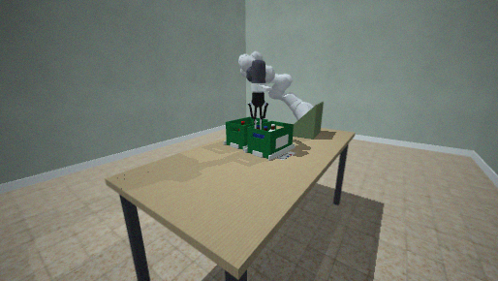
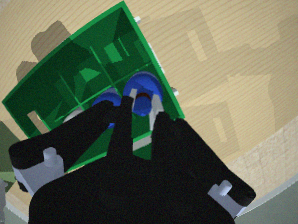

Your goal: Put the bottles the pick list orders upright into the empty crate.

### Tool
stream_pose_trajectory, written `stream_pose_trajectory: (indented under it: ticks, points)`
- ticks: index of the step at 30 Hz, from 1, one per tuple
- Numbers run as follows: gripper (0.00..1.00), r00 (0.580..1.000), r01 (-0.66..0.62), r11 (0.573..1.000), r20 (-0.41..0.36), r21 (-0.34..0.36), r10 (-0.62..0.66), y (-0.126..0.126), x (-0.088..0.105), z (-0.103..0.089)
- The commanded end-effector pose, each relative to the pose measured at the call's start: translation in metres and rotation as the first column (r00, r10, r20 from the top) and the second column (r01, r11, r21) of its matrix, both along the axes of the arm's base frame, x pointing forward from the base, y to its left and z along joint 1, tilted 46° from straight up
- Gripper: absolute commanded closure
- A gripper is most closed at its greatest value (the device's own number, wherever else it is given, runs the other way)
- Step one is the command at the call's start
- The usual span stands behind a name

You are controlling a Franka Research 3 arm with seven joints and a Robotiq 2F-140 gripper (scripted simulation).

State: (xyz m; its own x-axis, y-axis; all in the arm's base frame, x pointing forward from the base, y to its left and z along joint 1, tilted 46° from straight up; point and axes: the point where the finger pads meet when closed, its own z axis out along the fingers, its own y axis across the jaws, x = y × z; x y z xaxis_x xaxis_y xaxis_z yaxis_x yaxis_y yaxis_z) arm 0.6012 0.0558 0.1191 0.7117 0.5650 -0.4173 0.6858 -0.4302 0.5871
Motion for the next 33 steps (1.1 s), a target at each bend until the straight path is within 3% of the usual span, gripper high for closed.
stream_pose_trajectory:
  ticks: [1,33]
  points:
    - [1.0,1.0,-0.006,1.0,0.012,0.005,0.006,0.0031,0.003,0.0019]
    - [1.0,1.0,-0.006,1.0,0.012,0.005,0.006,-0.0067,0.0053,-0.0079]
